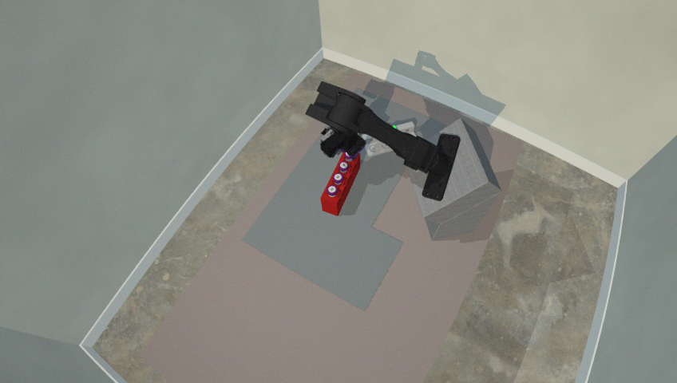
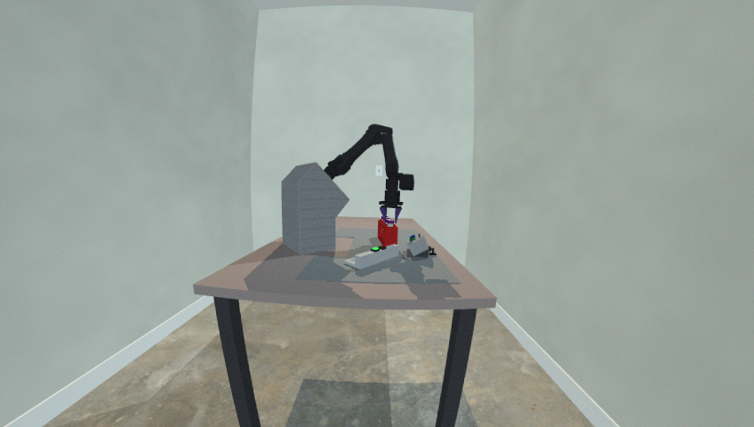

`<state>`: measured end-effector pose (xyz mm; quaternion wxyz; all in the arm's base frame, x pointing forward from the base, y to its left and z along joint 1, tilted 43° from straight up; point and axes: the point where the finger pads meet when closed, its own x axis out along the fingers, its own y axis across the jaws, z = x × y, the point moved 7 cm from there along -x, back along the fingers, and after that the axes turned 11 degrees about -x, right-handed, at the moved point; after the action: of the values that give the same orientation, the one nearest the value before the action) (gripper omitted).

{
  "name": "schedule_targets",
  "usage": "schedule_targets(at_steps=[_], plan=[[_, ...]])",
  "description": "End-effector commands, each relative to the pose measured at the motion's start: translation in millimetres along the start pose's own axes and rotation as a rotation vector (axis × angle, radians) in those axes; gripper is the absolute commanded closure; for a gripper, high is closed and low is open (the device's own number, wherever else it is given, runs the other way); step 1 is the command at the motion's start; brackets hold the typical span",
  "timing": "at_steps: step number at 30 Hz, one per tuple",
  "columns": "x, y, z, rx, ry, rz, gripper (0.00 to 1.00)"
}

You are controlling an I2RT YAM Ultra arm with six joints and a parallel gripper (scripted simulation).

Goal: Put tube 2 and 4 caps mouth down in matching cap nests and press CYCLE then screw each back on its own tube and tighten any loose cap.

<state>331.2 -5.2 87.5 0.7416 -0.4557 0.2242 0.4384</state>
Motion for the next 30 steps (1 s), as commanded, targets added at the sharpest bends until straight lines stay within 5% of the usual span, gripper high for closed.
schedule_targets(at_steps=[1,6,13,14,28,30], plan=[[-3.3,-1.5,-0.5,-0.2,0.003,-0.011,0.51],[-3.3,-1.5,-0.5,-0.4,0.004,-0.011,0.51],[-3.3,-1.6,-0.5,-0.418,0.004,-0.011,0.51],[-3.3,-1.6,-0.5,-0.418,0.004,-0.011,1.0],[-3.3,-1.6,-0.5,-0.418,0.004,-0.011,1.0],[-3.3,-1.6,-0.6,-0.318,0.004,-0.011,1.0]])
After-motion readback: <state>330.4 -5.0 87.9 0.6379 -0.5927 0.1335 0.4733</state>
